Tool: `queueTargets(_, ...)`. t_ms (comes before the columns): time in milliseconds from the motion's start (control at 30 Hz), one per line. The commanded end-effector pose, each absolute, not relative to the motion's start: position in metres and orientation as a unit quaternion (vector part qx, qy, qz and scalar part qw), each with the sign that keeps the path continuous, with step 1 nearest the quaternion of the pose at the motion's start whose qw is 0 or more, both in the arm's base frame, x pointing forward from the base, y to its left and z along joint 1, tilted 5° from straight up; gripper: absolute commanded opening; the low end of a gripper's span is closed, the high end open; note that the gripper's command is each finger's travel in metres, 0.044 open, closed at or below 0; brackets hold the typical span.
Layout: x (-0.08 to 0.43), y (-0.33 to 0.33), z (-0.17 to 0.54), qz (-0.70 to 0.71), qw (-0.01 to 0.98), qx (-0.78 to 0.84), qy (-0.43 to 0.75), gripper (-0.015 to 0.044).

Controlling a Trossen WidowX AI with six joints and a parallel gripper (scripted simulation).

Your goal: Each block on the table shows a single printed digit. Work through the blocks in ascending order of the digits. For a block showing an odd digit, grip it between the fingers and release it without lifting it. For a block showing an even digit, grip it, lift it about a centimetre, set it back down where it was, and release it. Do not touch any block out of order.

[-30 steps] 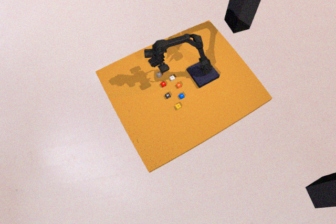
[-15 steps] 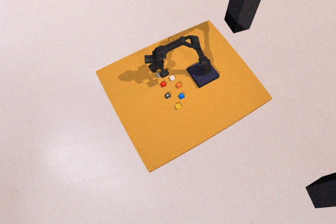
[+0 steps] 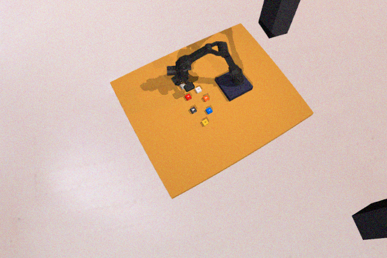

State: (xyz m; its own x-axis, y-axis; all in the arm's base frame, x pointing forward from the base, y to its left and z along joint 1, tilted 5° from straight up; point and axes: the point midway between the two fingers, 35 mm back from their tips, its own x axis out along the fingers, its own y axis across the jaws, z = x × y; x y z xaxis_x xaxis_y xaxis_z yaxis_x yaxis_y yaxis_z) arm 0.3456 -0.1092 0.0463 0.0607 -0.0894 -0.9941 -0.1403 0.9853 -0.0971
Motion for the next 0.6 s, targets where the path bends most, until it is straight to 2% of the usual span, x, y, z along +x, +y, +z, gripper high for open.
queueTargets(0, 0.3448, -0.1090, 0.0378, 0.021, 0.722, -0.083, 0.686, 0.0400)
queueTargets(67, 0.3448, -0.1091, 0.0367, 0.021, 0.722, -0.083, 0.686, 0.0400)
queueTargets(433, 0.3448, -0.1091, 0.0367, 0.021, 0.722, -0.083, 0.686, 0.0120)
queueTargets(567, 0.3448, -0.1091, 0.0367, 0.021, 0.722, -0.083, 0.686, 0.0120)
